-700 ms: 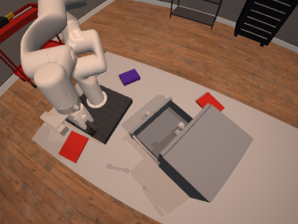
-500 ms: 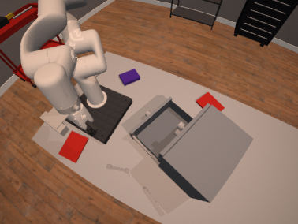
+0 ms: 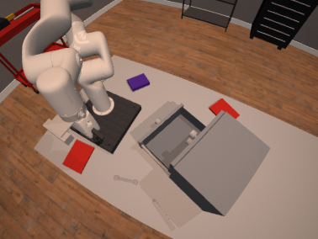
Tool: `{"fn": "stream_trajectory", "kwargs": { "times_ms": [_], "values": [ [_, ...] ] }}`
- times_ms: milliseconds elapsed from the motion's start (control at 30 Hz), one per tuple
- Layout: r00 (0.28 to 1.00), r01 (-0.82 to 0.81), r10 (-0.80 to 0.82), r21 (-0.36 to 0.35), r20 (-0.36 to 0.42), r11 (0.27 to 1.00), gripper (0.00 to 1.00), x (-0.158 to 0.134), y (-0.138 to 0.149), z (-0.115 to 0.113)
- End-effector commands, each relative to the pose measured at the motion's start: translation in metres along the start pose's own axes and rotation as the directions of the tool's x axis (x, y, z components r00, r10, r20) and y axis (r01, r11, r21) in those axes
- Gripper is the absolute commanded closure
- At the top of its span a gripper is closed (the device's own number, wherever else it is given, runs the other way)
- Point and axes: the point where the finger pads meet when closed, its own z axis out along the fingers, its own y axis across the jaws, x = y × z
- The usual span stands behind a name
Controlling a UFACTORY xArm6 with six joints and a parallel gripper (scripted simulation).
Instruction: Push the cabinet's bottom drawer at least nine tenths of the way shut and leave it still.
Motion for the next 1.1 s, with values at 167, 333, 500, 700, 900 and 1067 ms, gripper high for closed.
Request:
{"fn": "stream_trajectory", "kwargs": {
  "times_ms": [167, 333, 500, 700, 900, 1067],
  "values": [
    [0.958, 0.286, -0.284, 0.036, -0.043, 0.958, 0.00, -0.042, -0.051, -0.013],
    [0.888, 0.459, -0.455, 0.054, -0.073, 0.887, 0.00, -0.076, -0.079, -0.020],
    [0.775, 0.630, -0.622, 0.069, -0.109, 0.773, 0.00, -0.119, -0.103, -0.029],
    [0.636, 0.771, -0.758, 0.080, -0.145, 0.632, 0.00, -0.165, -0.119, -0.038],
    [0.498, 0.867, -0.849, 0.085, -0.177, 0.491, 0.00, -0.207, -0.127, -0.046],
    [0.390, 0.921, -0.899, 0.086, -0.200, 0.380, 0.00, -0.238, -0.130, -0.052]
  ]
}}
